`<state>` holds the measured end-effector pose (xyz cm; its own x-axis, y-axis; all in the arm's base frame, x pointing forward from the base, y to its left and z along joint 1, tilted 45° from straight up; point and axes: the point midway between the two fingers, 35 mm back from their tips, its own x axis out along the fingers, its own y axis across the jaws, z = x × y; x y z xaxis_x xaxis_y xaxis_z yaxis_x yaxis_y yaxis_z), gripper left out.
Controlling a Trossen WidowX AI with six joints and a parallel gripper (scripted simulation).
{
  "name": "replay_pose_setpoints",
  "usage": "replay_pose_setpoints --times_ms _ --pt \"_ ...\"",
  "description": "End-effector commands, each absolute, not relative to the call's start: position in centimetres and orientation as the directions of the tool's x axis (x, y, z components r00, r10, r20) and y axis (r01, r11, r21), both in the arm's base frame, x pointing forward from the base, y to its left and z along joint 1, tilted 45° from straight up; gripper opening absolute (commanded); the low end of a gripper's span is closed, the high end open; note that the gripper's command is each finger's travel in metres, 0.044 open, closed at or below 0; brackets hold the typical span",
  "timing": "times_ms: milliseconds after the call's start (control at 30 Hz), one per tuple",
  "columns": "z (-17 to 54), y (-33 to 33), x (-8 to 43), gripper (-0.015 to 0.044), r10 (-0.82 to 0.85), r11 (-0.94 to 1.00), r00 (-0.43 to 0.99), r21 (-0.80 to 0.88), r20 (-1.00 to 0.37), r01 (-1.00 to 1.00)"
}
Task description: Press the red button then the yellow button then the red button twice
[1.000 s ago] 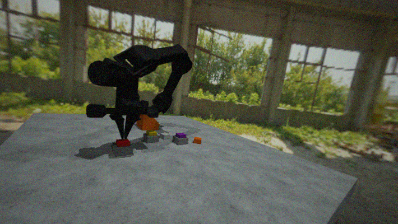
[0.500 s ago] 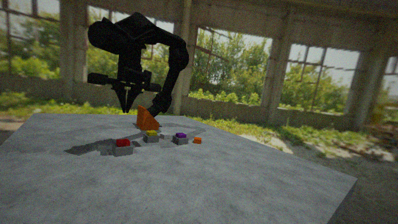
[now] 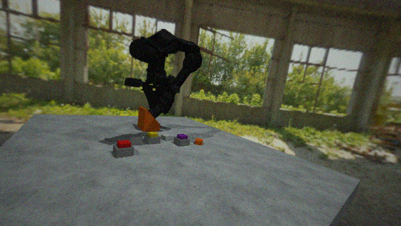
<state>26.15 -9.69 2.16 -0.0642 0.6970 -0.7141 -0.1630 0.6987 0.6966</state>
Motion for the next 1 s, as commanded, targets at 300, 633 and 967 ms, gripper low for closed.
replay_pose_setpoints --times_ms 300,633,967 --pt "-0.8 -4.3 23.4 0.0020 0.699 0.695 -0.073 0.700 -0.711 -0.161" --pt "-1.9 -3.2 23.2 0.0020 0.700 0.695 -0.073 0.701 -0.711 -0.162" --pt "-3.0 -2.1 23.1 0.0020 0.700 0.694 -0.073 0.701 -0.710 -0.162"
